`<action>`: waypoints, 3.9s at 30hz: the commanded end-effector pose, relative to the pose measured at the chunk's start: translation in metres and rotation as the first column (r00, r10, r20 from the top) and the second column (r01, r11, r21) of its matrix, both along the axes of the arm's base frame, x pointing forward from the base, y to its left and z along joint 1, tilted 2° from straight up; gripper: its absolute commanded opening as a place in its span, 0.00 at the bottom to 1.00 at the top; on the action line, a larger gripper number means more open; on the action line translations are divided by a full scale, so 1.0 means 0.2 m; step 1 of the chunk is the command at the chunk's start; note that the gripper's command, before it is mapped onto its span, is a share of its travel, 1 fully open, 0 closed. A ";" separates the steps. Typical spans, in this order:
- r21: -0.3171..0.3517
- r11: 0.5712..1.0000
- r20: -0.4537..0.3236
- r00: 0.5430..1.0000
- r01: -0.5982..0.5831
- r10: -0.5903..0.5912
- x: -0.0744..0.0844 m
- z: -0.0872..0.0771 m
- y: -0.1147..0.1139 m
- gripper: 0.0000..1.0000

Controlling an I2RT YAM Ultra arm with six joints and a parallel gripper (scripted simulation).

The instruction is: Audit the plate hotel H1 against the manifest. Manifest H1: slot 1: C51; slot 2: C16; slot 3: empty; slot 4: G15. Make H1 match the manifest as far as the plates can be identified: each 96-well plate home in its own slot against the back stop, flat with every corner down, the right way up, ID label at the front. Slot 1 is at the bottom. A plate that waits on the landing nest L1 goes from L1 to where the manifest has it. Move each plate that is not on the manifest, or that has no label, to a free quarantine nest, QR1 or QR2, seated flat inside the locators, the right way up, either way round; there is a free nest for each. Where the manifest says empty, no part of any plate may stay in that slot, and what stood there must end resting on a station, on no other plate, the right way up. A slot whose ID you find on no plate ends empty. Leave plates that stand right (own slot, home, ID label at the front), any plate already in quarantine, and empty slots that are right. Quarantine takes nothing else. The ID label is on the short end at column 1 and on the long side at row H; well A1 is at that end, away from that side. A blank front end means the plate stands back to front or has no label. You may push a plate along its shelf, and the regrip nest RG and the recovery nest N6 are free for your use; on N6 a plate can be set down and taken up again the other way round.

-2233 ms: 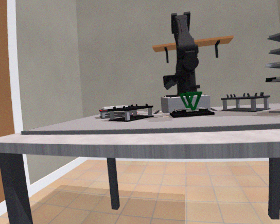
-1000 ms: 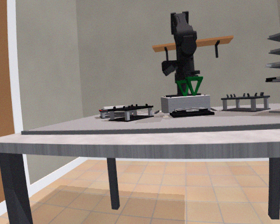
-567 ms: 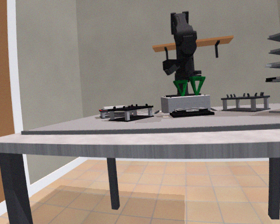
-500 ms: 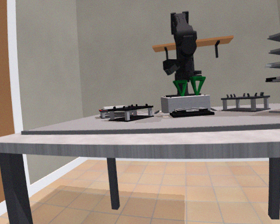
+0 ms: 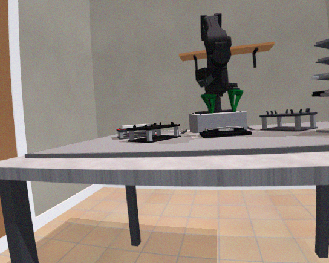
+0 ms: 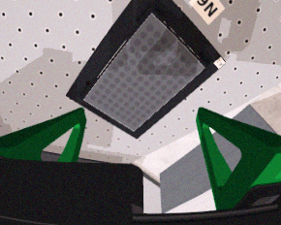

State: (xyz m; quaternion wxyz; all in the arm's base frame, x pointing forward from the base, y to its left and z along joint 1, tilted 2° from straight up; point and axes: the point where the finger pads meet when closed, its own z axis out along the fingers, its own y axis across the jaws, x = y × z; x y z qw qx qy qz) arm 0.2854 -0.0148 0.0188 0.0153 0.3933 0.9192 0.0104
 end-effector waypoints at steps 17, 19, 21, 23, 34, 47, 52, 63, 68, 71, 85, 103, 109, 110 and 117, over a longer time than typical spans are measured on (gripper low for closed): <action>-0.020 0.942 0.015 0.942 -0.336 0.336 0.01 0.02 0.00 1.00; -0.021 0.935 0.015 0.935 -0.355 0.355 0.01 0.02 0.00 1.00; -0.023 0.920 0.014 0.920 -0.392 0.392 0.01 0.02 0.00 1.00; -0.025 0.903 0.013 0.903 -0.428 0.429 0.01 0.02 0.00 1.00; -0.034 0.800 0.009 0.800 -0.599 0.599 0.01 0.02 0.00 1.00; -0.044 0.635 0.001 0.635 -0.772 0.772 0.01 0.02 0.00 1.00; -0.046 0.587 -0.001 0.588 -0.808 0.809 0.01 0.02 0.00 1.00; -0.053 0.396 -0.011 0.397 -0.917 0.918 0.01 0.02 0.00 1.00; -0.055 0.322 -0.014 0.323 -0.945 0.946 0.01 0.02 0.00 1.00; -0.056 0.283 -0.016 0.285 -0.957 0.958 0.01 0.02 0.00 1.00; -0.059 -0.007 -0.031 -0.006 -0.998 0.999 0.01 0.02 0.00 1.00; -0.057 -0.396 -0.052 -0.394 -0.916 0.918 0.01 0.02 0.00 1.00; -0.054 -0.537 -0.060 -0.534 -0.842 0.843 0.01 0.02 0.00 1.00; -0.053 -0.560 -0.061 -0.557 -0.827 0.828 0.01 0.02 0.00 1.00; -0.048 -0.704 -0.069 -0.701 -0.709 0.710 0.01 0.02 0.00 1.00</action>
